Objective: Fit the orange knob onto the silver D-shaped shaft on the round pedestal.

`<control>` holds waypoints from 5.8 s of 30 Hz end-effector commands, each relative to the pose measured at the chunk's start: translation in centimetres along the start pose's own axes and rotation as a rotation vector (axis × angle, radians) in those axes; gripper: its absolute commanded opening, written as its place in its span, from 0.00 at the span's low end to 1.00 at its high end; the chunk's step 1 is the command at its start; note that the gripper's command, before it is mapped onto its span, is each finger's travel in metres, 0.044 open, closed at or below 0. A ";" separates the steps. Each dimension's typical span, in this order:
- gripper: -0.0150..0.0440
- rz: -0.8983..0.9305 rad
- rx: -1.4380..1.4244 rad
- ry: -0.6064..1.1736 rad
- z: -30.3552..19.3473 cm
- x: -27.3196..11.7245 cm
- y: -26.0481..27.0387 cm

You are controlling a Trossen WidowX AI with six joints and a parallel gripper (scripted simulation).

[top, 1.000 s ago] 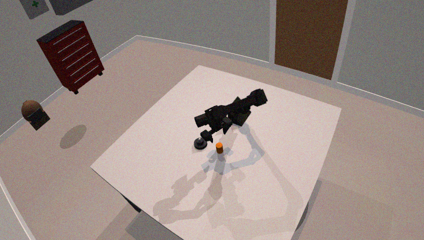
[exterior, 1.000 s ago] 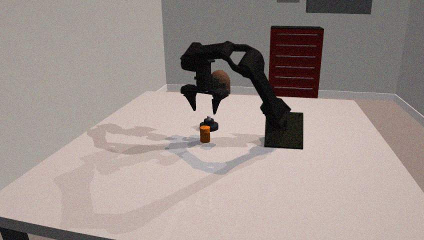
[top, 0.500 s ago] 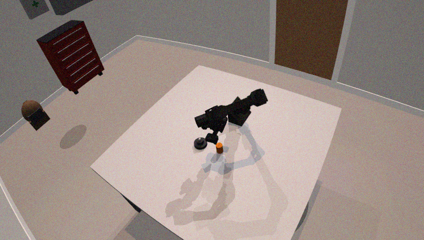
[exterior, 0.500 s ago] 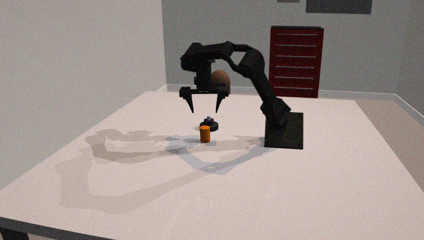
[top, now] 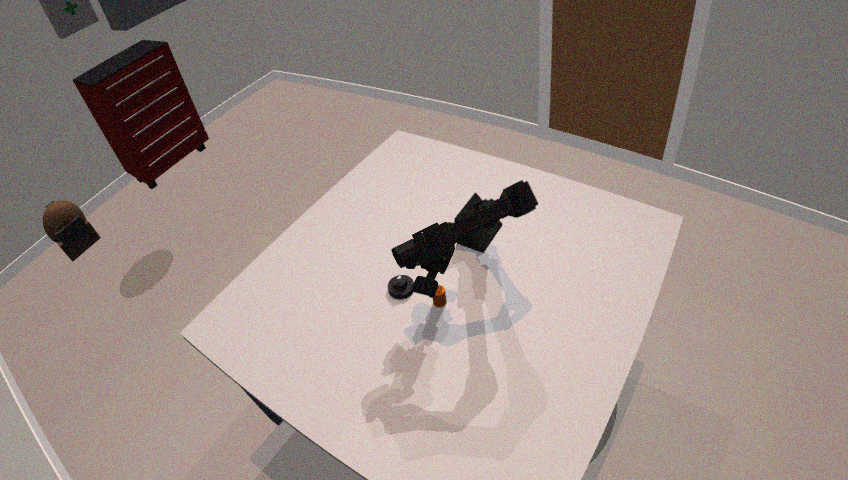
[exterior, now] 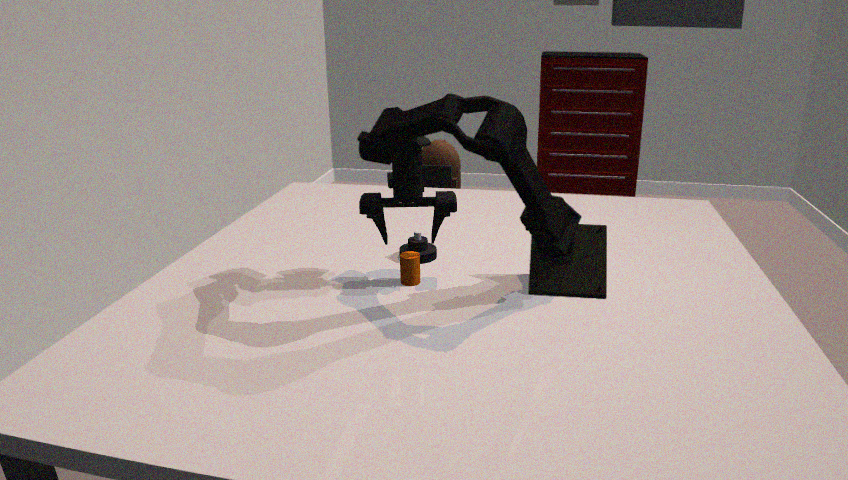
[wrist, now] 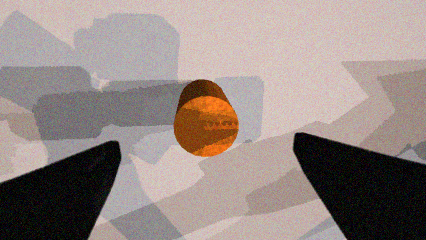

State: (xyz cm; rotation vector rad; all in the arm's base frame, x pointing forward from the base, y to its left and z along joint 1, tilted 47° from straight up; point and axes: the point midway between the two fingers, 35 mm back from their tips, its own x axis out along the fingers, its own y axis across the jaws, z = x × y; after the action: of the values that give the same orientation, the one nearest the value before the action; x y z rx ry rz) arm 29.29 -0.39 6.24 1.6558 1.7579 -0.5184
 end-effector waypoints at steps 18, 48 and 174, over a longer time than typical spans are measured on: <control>1.00 0.005 0.005 0.002 0.0 3.4 0.2; 0.91 0.005 0.004 0.007 -0.2 7.6 0.0; 0.25 1.031 0.038 -0.003 -4.7 -14.6 -3.8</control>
State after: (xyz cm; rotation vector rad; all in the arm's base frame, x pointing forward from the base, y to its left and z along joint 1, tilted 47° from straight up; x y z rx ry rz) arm 24.33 -8.07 19.08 2.2805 0.6903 -0.0580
